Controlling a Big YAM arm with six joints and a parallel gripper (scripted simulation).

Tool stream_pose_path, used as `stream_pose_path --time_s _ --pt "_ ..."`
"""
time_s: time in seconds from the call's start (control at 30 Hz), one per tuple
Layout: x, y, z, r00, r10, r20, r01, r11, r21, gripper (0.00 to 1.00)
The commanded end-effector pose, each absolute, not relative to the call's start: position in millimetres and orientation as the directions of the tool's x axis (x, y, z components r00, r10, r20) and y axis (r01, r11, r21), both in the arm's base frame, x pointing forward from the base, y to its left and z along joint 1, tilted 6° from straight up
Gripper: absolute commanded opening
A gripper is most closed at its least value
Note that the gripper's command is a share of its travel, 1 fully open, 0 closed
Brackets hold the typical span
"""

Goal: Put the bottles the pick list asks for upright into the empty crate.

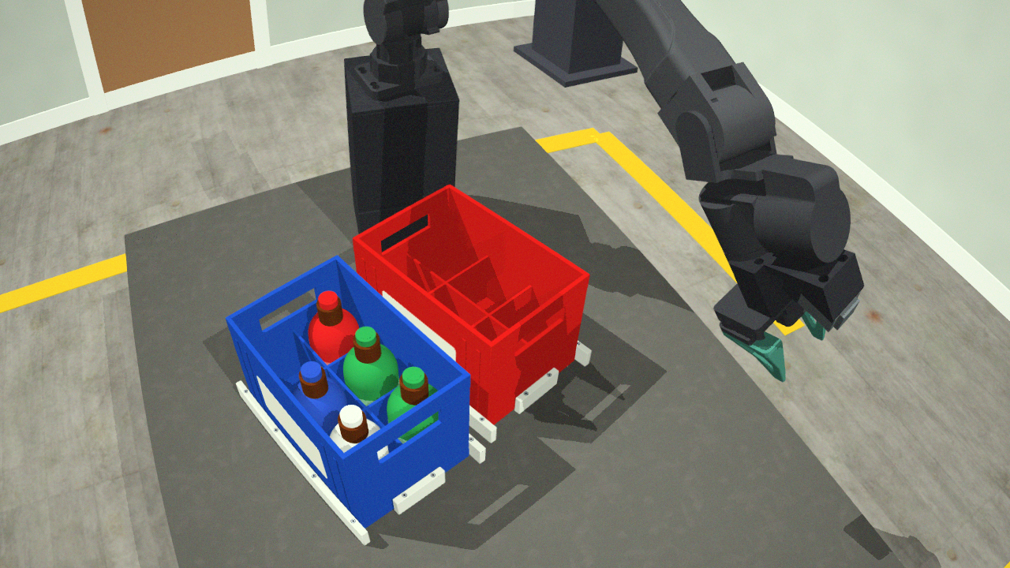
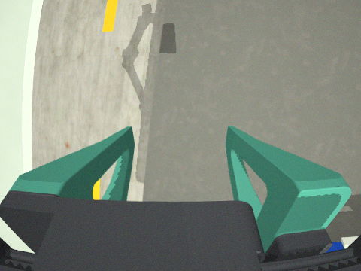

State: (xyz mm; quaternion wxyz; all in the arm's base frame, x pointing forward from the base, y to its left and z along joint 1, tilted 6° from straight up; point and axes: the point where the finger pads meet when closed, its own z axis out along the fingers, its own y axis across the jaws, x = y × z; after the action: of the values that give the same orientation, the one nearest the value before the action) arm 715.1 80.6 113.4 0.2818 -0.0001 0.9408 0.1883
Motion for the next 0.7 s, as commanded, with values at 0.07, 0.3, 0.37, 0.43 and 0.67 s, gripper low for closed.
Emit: stream_pose_path --time_s 0.07,0.3,0.37,0.43,0.67 --pt "707.2 113.1 144.3 -0.819 0.13 -0.559 -0.11 0.92 0.376 0.61" --pt "689.7 137.5 141.0 -0.852 0.164 -0.498 -0.056 0.916 0.397 0.61" --pt "683.9 145.7 139.9 -0.852 0.164 -0.498 -0.056 0.916 0.398 0.61" --pt "690.6 155.4 164.4 -0.862 0.194 -0.469 -0.019 0.911 0.411 0.61" --pt "661.4 172.5 136.1 -0.878 0.196 -0.437 0.0 0.912 0.409 0.61"
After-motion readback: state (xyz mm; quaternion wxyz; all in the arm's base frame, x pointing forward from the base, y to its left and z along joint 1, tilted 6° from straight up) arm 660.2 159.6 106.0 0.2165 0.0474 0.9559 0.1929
